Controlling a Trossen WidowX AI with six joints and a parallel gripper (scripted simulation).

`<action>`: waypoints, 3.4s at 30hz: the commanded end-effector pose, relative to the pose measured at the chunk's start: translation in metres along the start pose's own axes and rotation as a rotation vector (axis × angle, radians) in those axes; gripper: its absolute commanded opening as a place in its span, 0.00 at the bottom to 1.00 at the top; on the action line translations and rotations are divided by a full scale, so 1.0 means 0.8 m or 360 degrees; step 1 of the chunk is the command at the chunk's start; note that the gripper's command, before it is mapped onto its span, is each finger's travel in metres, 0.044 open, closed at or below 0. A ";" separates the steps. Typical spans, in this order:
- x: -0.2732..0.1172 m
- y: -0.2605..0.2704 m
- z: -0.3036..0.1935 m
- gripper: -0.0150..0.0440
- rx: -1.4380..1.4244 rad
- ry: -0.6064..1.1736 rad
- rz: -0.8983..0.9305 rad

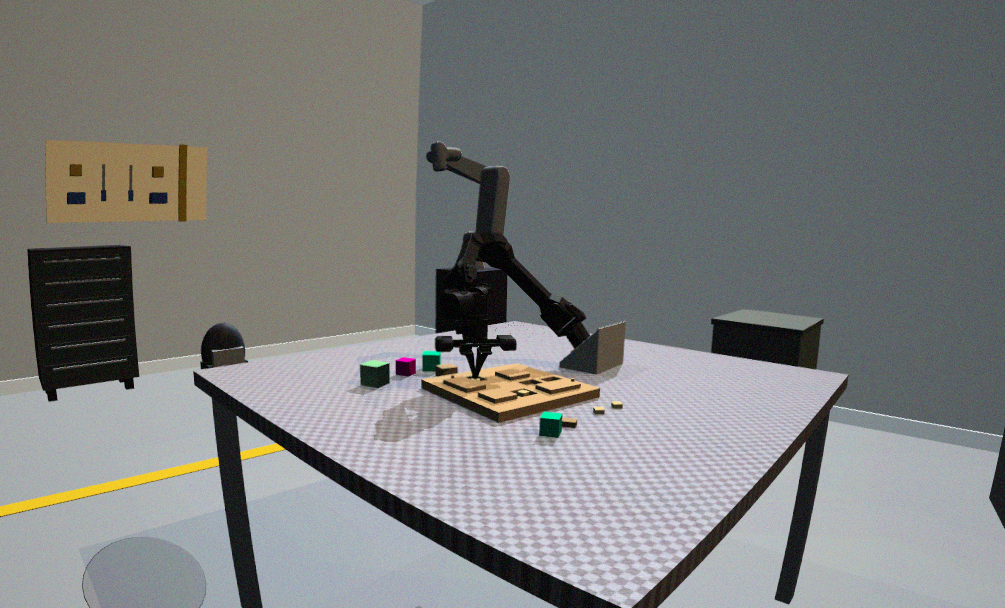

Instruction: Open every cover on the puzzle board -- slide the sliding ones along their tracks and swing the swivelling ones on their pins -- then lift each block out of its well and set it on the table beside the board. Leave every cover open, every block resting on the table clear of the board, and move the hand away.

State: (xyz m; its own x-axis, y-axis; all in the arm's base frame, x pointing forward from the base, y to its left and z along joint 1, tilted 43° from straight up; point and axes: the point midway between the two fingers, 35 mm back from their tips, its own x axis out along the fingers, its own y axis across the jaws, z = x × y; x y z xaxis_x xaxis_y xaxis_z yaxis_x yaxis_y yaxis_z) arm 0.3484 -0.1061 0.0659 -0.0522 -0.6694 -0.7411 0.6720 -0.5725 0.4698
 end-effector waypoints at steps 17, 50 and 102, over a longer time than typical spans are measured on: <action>-0.007 0.001 -0.001 0.25 -0.2681 -0.0005 0.0010; -0.001 -0.001 0.000 0.25 -0.5153 -0.0010 -0.0001; 0.005 0.005 0.000 0.25 -0.7422 -0.0027 -0.0027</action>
State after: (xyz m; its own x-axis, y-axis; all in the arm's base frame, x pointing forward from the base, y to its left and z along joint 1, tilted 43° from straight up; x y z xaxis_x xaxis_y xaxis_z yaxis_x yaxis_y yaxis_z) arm 0.3493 -0.1082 0.0641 -0.0485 -0.6692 -0.7415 -0.7758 -0.4423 0.4499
